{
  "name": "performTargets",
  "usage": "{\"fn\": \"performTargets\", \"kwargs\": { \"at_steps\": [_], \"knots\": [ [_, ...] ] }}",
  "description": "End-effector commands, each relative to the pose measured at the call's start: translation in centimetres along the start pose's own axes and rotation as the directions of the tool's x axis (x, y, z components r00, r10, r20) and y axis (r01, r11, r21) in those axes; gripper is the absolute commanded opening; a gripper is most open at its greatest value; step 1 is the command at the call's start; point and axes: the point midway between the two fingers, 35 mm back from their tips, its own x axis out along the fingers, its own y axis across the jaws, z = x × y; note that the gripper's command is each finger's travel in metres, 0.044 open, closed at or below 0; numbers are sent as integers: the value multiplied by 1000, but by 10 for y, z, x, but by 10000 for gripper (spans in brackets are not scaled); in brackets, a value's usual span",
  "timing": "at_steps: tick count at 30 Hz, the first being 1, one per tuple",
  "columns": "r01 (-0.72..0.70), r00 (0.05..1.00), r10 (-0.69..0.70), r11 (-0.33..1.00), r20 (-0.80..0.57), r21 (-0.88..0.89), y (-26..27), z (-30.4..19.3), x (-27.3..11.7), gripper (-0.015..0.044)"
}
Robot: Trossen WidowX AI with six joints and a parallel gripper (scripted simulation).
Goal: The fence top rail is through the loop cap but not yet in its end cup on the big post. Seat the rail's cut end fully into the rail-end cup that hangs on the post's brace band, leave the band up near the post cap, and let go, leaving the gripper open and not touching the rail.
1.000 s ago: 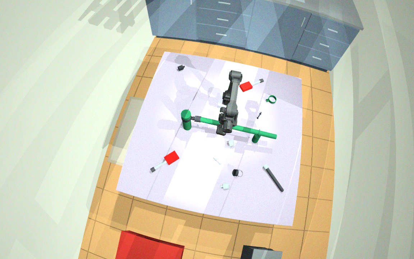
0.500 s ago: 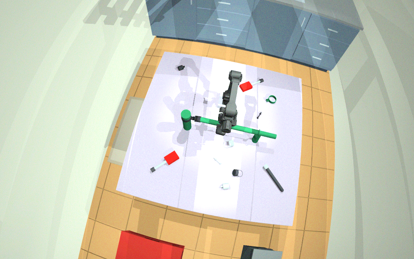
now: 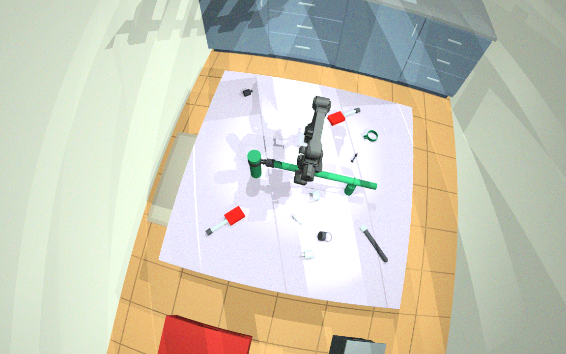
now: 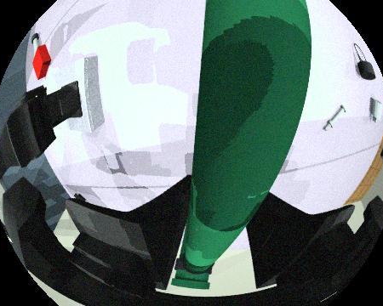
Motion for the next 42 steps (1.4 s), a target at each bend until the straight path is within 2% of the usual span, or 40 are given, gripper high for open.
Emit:
{"fn": "performTargets", "kwargs": {
  "at_steps": [1, 35, 42],
  "knots": [
    [9, 1000, -9, 1000, -29, 6, 0, -10, -1, 0],
    [2, 1000, -2, 1000, -12, 2, 1, -15, 4, 0],
    [2, 1000, -2, 1000, -12, 2, 1, -15, 4, 184]
  ]
}}
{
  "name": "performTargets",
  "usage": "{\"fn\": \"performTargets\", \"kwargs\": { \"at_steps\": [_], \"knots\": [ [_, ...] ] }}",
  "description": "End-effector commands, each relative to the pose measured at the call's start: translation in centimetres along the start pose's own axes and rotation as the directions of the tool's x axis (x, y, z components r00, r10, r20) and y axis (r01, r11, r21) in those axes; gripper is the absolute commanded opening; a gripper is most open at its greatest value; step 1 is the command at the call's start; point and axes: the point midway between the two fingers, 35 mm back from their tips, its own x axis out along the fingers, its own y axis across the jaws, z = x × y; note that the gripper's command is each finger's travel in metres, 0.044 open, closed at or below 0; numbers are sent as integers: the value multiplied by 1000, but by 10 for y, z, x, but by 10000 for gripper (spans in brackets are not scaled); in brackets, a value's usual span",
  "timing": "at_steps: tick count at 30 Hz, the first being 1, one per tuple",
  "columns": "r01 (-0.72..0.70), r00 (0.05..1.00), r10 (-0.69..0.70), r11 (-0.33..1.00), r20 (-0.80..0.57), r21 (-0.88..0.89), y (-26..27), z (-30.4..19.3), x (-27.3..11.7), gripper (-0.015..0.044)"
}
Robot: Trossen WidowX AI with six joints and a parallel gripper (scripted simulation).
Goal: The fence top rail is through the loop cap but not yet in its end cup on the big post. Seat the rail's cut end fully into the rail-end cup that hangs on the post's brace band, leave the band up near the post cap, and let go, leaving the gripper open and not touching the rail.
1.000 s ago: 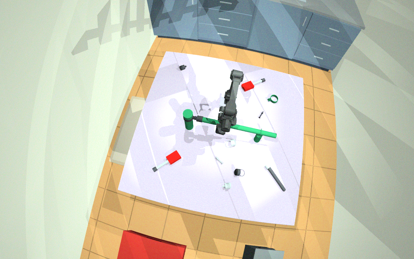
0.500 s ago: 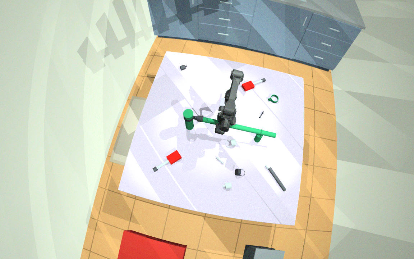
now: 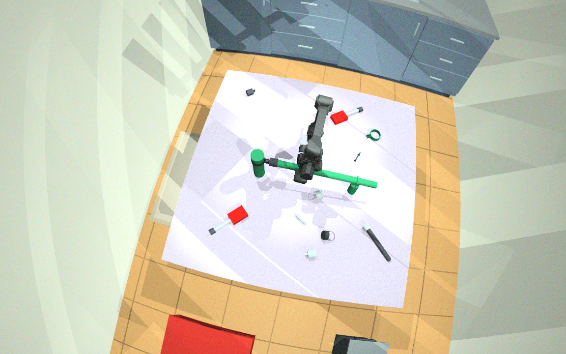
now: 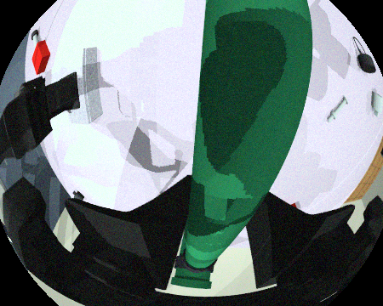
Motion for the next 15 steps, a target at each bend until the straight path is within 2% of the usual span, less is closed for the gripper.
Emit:
{"fn": "performTargets", "kwargs": {
  "at_steps": [1, 10, 15],
  "knots": [
    [1, 1000, -1, 1000, 0, 0, 0, 0, 0, 210],
    [1, 1000, -1, 1000, 2, 0, -1, 13, -21, 440],
    [1, 1000, -1, 1000, 3, 0, 0, 26, -42, 440]
  ]
}}
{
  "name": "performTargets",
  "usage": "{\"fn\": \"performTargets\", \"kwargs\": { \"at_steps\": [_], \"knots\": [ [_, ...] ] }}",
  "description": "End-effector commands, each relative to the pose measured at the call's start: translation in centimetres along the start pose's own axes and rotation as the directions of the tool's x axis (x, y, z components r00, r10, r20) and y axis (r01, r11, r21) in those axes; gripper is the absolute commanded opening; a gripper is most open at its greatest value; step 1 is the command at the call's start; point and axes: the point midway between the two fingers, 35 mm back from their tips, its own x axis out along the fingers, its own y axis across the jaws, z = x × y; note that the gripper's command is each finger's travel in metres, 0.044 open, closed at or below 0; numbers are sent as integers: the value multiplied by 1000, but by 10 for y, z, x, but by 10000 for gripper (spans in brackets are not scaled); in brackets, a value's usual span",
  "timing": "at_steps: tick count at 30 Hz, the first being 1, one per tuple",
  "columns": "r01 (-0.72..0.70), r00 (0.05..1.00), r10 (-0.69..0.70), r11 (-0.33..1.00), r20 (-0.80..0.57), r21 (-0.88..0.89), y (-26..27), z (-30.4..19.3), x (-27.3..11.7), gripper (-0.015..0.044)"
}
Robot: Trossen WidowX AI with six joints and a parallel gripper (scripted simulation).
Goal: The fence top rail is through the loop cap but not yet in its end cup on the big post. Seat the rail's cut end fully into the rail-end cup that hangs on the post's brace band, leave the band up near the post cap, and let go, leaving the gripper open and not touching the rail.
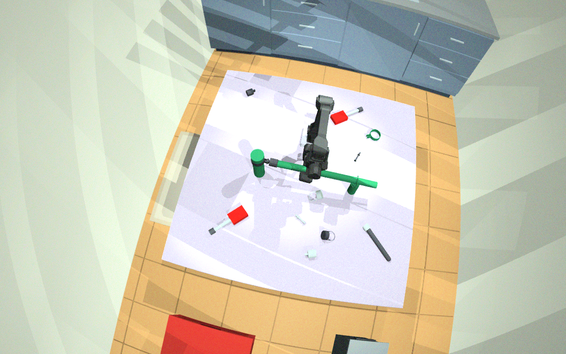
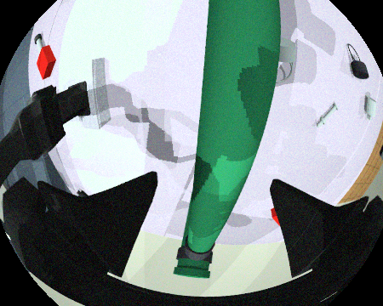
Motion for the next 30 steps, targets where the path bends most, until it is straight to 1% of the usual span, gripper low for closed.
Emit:
{"fn": "performTargets", "kwargs": {
  "at_steps": [1, 6, 12, 14, 30],
  "knots": [
    [3, 1000, -3, 1000, 4, 1, 0, 11, -18, 440],
    [5, 1000, -5, 1000, 2, -6, 0, 10, -17, 440],
    [0, 1000, 0, 999, 0, -37, -1, 10, -50, 440],
    [-1, 1000, 1, 999, 0, -43, 0, 10, -56, 440],
    [-1, 1000, 1, 999, 0, -43, 0, 10, -56, 440]
  ]
}}
